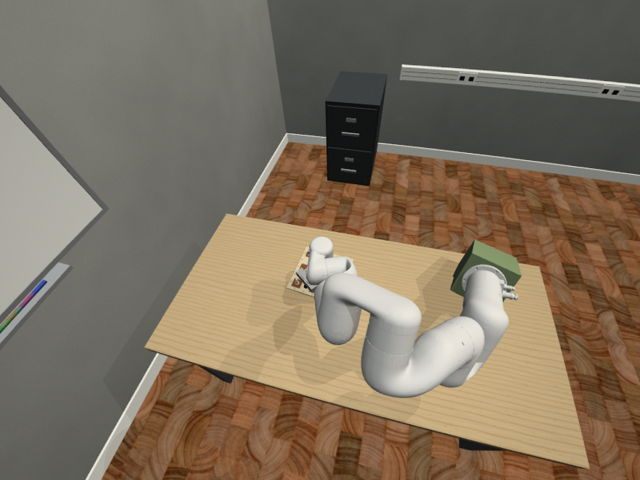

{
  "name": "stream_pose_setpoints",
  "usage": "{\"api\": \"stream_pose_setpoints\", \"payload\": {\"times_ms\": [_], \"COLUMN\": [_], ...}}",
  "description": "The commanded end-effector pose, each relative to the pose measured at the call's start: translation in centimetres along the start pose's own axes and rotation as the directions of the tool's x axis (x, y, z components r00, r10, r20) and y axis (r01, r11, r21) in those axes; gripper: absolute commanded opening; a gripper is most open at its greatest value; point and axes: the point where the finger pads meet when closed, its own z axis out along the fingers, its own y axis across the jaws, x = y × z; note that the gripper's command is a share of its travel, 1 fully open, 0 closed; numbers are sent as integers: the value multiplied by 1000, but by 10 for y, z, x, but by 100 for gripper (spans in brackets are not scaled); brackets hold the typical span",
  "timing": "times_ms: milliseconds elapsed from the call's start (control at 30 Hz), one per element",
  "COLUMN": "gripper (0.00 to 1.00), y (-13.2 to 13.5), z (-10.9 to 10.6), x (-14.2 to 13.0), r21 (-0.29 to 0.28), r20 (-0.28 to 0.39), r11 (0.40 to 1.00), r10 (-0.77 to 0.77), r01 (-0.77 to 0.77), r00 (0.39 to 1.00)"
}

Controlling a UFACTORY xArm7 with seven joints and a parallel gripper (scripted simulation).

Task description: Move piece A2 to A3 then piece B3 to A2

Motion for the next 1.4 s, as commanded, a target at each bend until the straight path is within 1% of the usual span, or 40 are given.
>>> {"api": "stream_pose_setpoints", "payload": {"times_ms": [0,100,167,267,500,567,700,800,1133,1167,1233,1300,1367], "gripper": [0,0,0,0,0,0,0,0,0,0,0,0,0], "y": [0,0,0,0,0,0,0,0,0,2,9,20,29], "z": [-1,-4,-11,-29,-80,-80,-97,-100,-100,-101,-101,-101,-101], "x": [0,0,0,0,0,0,0,0,0,1,6,14,20], "r21": [-1,-1,-1,-1,-1,-1,-1,-1,-1,-1,0,0,0], "r20": [0,0,0,0,0,0,0,0,0,0,0,0,1], "r11": [1000,1000,1000,1000,1000,1000,1000,1000,1000,1000,990,952,932], "r10": [0,0,0,0,0,0,0,0,-3,-25,-142,-306,-362], "r01": [0,0,0,0,0,0,0,0,3,25,142,306,362], "r00": [1000,1000,1000,1000,1000,1000,1000,1000,1000,1000,990,952,932]}}
